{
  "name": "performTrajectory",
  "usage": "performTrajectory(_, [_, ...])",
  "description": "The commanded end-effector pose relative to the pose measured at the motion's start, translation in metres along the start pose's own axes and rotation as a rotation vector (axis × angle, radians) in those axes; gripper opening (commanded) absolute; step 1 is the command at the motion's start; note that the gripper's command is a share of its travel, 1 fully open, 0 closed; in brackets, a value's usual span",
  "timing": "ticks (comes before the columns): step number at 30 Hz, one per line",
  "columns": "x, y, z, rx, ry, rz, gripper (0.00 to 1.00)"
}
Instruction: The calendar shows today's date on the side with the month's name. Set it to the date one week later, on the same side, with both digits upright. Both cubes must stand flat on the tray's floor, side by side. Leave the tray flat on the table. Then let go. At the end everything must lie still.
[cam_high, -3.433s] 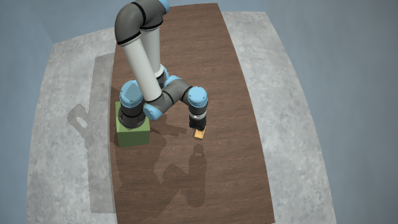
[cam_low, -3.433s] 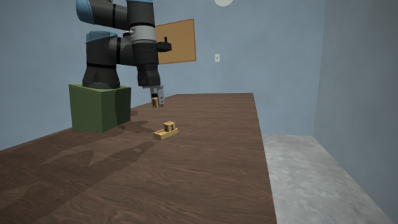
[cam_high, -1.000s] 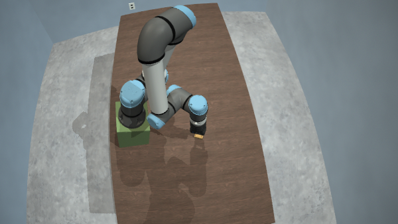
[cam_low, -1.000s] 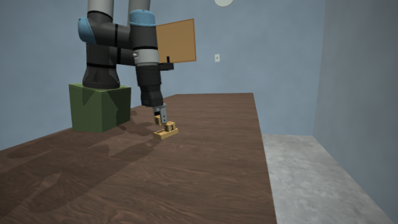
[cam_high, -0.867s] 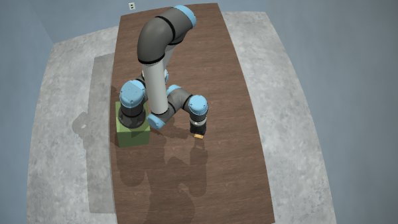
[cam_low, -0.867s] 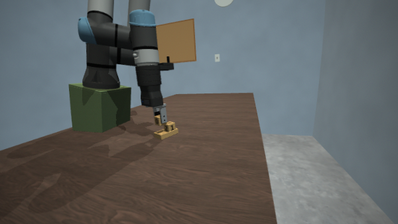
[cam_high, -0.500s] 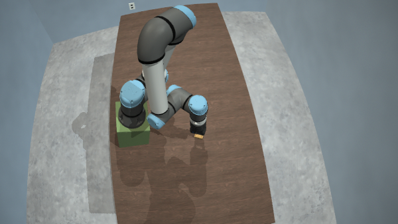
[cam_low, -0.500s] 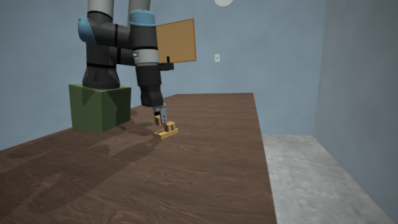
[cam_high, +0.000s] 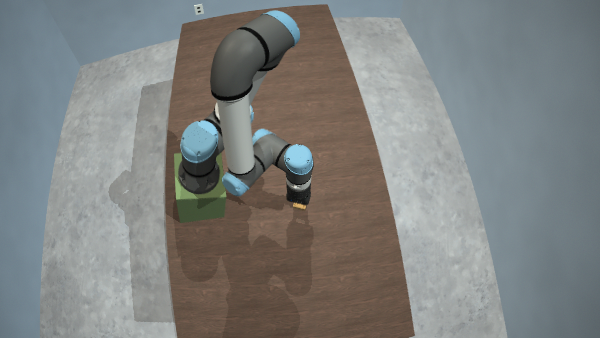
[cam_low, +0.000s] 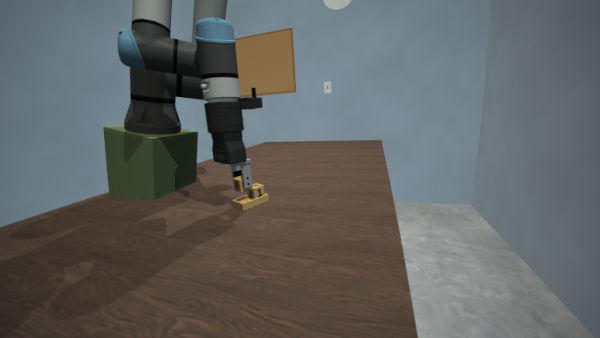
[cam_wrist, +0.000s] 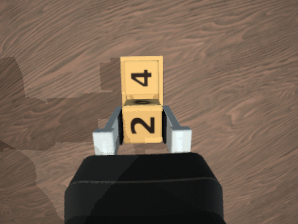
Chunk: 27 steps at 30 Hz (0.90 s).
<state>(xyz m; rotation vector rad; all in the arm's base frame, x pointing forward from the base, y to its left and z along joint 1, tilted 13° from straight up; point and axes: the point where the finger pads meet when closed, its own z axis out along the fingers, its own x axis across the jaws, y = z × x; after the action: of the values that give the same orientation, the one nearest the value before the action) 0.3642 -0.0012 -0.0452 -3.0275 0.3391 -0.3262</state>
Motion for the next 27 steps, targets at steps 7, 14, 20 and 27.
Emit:
performTrajectory(7, [0.000,0.000,0.009,0.000,0.001,0.000,0.60])
performTrajectory(14, [0.000,0.000,0.014,0.000,0.001,0.000,0.60])
performTrajectory(20, [0.000,0.000,0.017,0.000,0.001,0.000,0.60])
performTrajectory(27, [0.000,0.000,0.019,0.000,0.001,0.000,0.60])
